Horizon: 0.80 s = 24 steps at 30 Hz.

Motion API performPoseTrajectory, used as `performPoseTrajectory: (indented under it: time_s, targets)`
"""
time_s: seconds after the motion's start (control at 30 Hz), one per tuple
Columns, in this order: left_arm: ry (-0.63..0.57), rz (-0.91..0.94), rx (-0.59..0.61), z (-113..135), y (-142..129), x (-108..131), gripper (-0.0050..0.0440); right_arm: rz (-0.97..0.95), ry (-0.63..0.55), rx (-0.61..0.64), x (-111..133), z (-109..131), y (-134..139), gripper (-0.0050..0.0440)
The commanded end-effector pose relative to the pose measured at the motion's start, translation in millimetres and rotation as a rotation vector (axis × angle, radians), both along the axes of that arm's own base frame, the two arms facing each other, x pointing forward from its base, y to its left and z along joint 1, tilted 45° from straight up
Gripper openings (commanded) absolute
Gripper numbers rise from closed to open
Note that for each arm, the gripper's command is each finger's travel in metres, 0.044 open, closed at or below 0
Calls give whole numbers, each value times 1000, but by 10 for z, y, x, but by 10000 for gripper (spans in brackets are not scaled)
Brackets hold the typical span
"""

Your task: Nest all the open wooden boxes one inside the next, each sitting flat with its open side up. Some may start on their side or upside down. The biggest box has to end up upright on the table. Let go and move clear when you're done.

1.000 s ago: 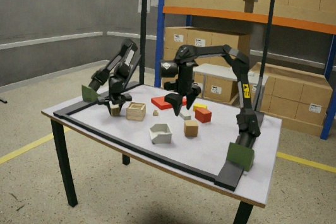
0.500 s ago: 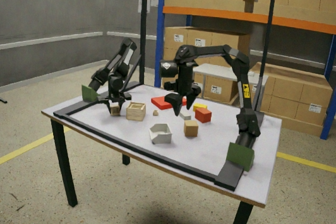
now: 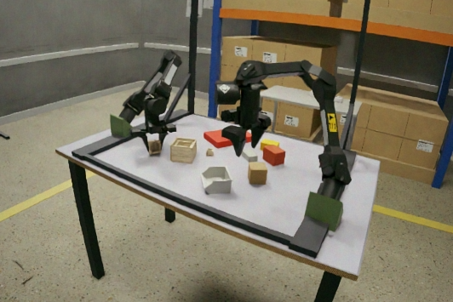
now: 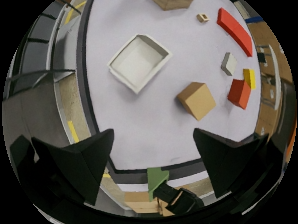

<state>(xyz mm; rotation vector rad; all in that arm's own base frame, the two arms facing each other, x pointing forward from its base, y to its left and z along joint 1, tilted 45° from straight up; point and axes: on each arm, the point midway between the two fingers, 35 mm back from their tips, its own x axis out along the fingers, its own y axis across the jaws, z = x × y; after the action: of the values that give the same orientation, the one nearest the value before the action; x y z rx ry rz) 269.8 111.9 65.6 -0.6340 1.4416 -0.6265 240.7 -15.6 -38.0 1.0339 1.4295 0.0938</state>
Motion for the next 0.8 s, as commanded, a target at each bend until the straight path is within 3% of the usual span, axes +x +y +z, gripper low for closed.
performPoseTrajectory:
  time_s: [0.0,0.77]
  targets:
    - [-17,1,11,37,33,30,400,-29,-31,-28,-8,38,-13,-50]
    - [-17,1,11,37,33,30,400,-179,-174,-156,-104,124,-17,-50]
